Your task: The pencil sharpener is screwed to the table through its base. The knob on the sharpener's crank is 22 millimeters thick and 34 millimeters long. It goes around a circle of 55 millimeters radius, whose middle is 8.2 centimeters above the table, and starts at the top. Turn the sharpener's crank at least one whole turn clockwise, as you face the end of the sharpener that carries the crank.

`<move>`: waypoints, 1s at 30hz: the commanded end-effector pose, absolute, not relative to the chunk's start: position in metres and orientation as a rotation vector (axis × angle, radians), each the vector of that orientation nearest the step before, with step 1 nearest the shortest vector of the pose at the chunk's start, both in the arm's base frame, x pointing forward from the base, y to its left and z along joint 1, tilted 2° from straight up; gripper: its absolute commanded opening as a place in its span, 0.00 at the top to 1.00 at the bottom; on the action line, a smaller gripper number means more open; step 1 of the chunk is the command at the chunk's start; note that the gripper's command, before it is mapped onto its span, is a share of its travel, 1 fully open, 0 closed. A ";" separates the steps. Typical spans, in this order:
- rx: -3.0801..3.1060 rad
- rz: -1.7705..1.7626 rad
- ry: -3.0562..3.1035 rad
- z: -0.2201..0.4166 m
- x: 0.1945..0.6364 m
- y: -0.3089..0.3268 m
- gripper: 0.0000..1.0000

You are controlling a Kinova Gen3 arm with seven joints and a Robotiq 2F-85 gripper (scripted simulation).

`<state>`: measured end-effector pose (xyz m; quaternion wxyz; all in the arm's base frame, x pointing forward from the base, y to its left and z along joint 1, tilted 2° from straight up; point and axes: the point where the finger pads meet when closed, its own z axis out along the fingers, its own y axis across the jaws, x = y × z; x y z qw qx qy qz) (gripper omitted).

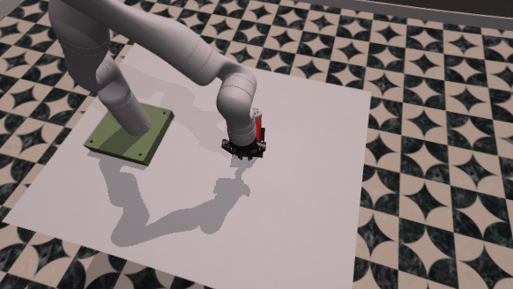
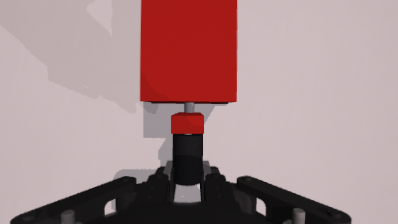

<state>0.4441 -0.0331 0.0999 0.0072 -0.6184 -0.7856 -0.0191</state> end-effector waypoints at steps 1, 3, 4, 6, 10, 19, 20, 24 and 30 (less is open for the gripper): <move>-1.935 -0.061 -2.457 0.100 0.444 -0.033 1.00; -1.935 -0.061 -2.457 0.100 0.444 -0.033 1.00; -1.935 -0.061 -2.457 0.100 0.444 -0.033 1.00; -1.935 -0.061 -2.457 0.100 0.444 -0.033 1.00; -1.935 -0.061 -2.457 0.100 0.444 -0.033 1.00; -1.935 -0.061 -2.457 0.100 0.445 -0.033 1.00; -1.935 -0.061 -2.457 0.100 0.445 -0.033 1.00; -1.935 -0.061 -2.457 0.100 0.447 -0.033 1.00; -1.935 -0.061 -2.457 0.100 0.452 -0.031 1.00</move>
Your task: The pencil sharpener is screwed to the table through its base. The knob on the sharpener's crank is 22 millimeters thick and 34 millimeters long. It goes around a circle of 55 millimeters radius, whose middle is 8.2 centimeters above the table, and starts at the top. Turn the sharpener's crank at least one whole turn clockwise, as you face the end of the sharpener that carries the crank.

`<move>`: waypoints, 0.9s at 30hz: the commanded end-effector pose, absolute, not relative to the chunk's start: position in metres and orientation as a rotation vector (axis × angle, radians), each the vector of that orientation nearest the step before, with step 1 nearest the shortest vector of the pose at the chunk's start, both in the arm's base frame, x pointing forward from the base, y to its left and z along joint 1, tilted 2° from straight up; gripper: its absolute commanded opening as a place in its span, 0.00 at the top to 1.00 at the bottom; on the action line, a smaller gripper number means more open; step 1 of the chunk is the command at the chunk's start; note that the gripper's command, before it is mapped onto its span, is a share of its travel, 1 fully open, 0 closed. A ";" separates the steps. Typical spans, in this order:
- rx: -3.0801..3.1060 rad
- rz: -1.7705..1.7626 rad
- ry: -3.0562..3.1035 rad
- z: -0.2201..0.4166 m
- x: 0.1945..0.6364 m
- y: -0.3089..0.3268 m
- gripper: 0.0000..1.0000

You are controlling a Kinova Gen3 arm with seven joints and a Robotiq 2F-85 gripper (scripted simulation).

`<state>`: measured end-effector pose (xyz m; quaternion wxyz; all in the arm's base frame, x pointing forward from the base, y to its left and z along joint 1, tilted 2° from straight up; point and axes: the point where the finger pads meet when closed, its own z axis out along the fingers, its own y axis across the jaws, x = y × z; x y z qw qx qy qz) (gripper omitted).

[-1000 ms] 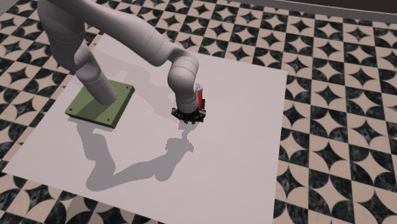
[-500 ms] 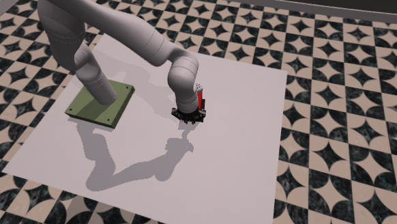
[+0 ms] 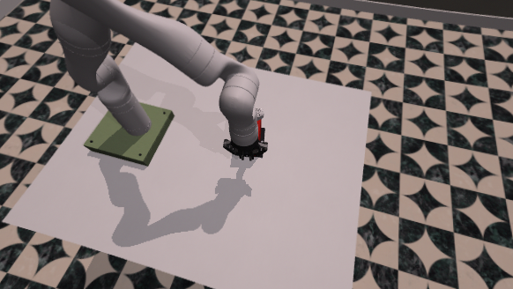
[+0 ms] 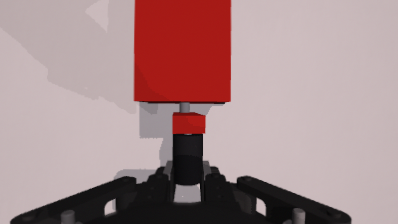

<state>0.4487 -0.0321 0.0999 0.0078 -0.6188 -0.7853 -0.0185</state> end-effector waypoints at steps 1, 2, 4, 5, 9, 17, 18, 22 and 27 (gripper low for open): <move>-1.935 -0.061 -2.457 0.100 0.453 -0.031 1.00; -1.935 -0.061 -2.457 0.099 0.454 -0.031 1.00; -1.935 -0.061 -2.457 0.099 0.457 -0.030 1.00; -1.935 -0.061 -2.457 0.099 0.459 -0.030 1.00; -1.935 -0.061 -2.457 0.097 0.462 -0.029 1.00; -1.935 -0.061 -2.457 0.088 0.479 -0.025 1.00; -1.935 -0.061 -2.457 0.087 0.481 -0.024 1.00; -1.935 -0.061 -2.457 0.079 0.488 -0.022 1.00; -1.935 -0.061 -2.457 0.073 0.491 -0.021 1.00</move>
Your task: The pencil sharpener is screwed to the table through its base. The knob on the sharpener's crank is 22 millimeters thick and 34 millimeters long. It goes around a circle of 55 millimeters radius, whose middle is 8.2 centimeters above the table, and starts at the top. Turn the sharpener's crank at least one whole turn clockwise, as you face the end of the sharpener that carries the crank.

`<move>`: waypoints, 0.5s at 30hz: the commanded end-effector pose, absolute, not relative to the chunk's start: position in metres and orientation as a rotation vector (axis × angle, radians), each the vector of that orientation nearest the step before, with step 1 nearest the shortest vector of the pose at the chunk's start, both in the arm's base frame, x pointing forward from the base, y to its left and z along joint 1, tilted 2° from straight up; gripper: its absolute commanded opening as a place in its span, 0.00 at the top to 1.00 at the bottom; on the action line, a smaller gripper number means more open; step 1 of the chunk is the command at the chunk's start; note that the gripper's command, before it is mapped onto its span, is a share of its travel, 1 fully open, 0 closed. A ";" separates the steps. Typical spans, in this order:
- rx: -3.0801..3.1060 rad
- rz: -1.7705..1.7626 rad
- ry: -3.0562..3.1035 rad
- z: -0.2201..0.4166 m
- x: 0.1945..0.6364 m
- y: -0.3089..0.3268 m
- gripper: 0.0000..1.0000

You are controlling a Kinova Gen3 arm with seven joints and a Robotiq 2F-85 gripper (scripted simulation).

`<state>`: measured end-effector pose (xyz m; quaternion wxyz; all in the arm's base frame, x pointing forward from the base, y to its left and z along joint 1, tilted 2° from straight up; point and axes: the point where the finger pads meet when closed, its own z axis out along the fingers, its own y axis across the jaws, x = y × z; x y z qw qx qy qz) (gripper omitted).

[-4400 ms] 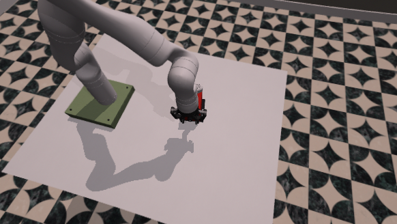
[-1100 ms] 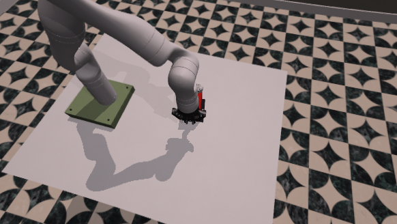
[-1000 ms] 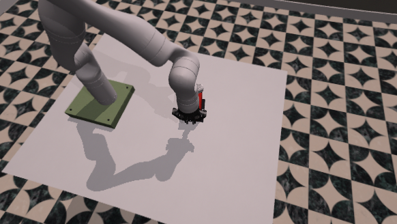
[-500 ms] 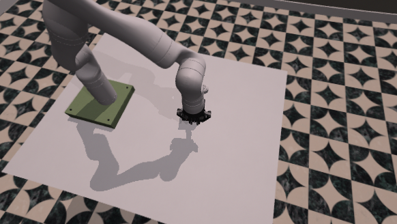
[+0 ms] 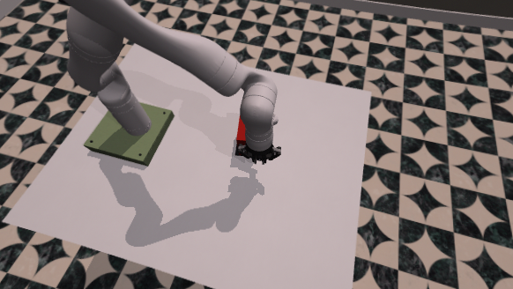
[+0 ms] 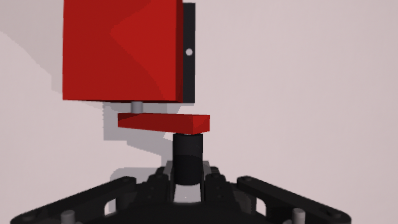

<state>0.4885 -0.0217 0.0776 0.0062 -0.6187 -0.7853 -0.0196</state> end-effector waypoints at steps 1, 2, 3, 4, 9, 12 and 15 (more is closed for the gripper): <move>-1.935 -0.061 -2.457 0.071 0.492 -0.021 1.00; -1.935 -0.061 -2.457 0.069 0.493 -0.020 1.00; -1.935 -0.061 -2.457 0.067 0.494 -0.020 1.00; -1.935 -0.061 -2.457 0.065 0.495 -0.020 1.00; -1.935 -0.061 -2.457 0.058 0.497 -0.019 1.00; -1.935 -0.061 -2.457 0.055 0.498 -0.019 1.00; -1.935 -0.061 -2.457 0.054 0.498 -0.019 1.00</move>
